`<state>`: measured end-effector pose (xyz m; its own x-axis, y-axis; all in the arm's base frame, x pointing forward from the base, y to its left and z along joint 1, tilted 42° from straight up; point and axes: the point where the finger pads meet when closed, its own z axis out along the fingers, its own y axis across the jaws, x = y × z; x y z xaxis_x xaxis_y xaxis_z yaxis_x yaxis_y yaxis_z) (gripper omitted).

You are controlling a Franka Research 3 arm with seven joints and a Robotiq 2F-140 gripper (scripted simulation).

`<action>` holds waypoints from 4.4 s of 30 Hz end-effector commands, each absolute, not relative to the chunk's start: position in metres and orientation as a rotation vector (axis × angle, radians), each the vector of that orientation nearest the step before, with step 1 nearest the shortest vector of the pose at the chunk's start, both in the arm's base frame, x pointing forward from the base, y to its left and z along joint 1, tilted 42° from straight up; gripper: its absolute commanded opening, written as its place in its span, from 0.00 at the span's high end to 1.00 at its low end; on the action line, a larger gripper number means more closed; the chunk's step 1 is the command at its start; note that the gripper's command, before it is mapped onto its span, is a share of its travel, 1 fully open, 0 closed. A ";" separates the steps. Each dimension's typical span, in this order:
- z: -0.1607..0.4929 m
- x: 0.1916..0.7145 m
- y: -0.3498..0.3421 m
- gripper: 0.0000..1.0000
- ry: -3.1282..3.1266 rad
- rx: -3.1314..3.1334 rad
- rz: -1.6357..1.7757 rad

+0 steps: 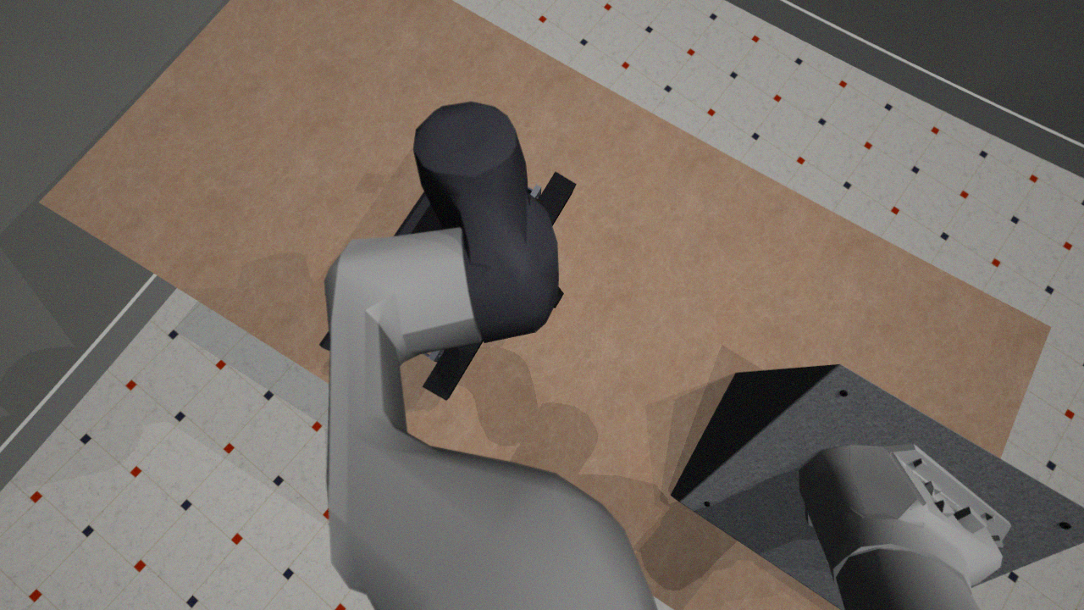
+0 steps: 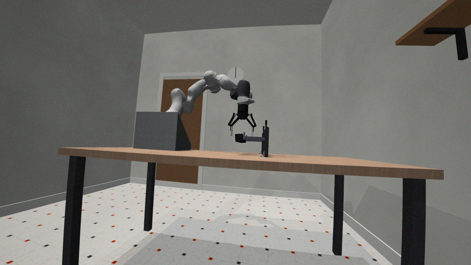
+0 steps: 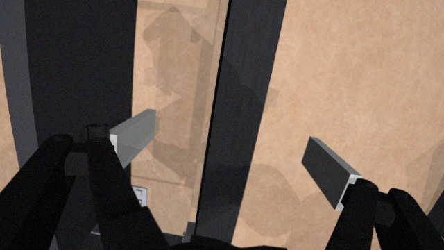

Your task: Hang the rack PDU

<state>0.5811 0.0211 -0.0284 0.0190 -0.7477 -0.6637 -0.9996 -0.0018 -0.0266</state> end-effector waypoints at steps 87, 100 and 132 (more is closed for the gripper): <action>0.015 0.451 -0.024 0.00 1.782 -1.799 0.650; 0.015 0.451 -0.024 0.00 1.782 -1.799 0.650; 0.015 0.451 -0.024 0.00 1.782 -1.799 0.650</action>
<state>0.4504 -0.0226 0.0151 0.0157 -0.7478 -0.6638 -0.9997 0.0012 -0.0249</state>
